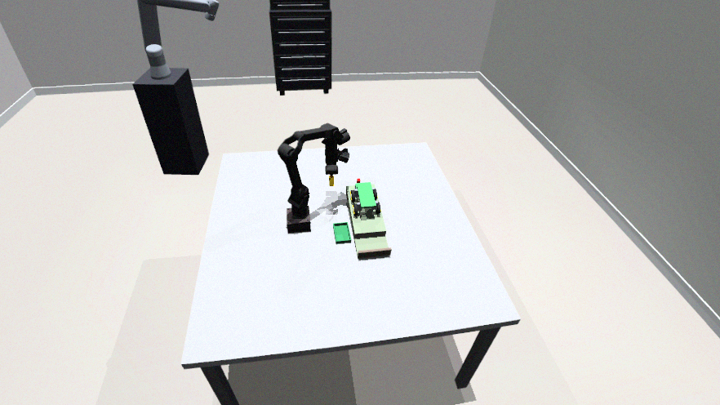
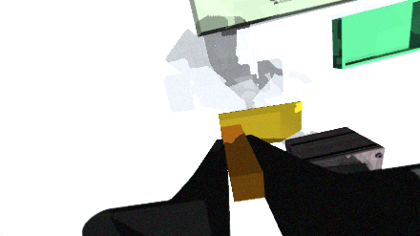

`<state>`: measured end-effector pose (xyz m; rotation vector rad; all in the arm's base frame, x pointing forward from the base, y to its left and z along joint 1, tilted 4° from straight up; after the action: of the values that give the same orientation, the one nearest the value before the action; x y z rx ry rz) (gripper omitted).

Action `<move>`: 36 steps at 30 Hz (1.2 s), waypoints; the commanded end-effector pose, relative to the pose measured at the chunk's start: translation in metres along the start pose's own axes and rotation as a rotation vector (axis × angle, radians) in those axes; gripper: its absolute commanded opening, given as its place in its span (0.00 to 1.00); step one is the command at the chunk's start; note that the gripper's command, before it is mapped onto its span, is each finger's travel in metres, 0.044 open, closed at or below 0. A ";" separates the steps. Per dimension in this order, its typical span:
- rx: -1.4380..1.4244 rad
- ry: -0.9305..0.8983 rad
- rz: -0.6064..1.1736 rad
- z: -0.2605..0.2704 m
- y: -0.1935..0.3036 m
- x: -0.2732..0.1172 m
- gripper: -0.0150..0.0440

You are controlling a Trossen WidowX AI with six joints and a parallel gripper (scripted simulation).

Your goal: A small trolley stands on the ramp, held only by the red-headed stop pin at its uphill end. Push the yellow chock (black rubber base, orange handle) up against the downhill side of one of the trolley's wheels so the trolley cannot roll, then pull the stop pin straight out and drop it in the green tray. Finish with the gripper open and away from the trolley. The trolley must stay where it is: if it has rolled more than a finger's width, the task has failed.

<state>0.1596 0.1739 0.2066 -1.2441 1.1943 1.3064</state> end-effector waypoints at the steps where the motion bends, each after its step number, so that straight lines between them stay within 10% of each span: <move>1: 0.122 -0.001 0.004 0.000 0.000 0.000 0.25; 36: 1.338 0.002 0.004 0.000 0.000 0.000 0.25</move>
<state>0.1596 0.1740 0.2066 -0.3109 1.5881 0.3343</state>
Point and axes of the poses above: the point midway between the two fingers, 35 mm back from their tips, its own x axis out along the fingers, its own z axis across the jaws, y = z × x, the point moved 7 cm from there along -x, back along the fingers, and after that the axes turned 1 degree about -x, right-handed, at the moved point
